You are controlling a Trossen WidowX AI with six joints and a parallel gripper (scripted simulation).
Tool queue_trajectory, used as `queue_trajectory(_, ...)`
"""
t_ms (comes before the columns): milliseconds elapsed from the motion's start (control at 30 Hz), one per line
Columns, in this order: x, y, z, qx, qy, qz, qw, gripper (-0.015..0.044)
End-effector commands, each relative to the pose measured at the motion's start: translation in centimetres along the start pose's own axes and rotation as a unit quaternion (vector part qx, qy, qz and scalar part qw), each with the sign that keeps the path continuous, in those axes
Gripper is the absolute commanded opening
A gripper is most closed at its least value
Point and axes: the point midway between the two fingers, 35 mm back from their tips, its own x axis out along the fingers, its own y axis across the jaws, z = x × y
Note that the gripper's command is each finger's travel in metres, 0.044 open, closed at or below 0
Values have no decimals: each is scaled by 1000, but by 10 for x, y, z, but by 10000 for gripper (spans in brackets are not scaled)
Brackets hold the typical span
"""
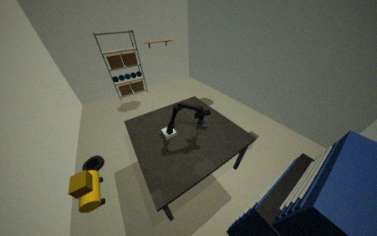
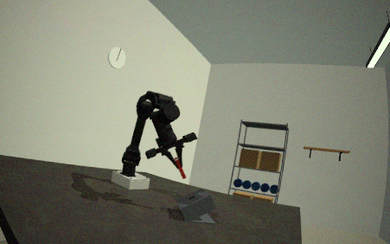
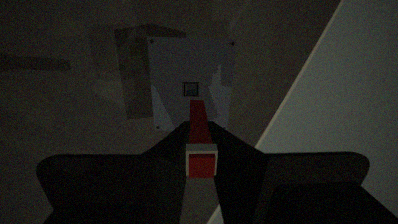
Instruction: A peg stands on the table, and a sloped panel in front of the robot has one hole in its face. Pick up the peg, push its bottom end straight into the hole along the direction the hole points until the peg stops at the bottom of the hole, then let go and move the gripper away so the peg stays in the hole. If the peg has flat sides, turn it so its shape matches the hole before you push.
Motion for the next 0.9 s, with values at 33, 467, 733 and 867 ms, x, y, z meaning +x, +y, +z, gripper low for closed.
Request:
queue_trajectory(33,15,3,-1,5,-6,-2,1000,0)
queue_trajectory(467,43,5,-4,5,-1,-8,1000,0)
queue_trajectory(733,47,6,-5,4,0,-9,1000,0)
queue_trajectory(867,48,6,-5,4,0,-9,1000,0)
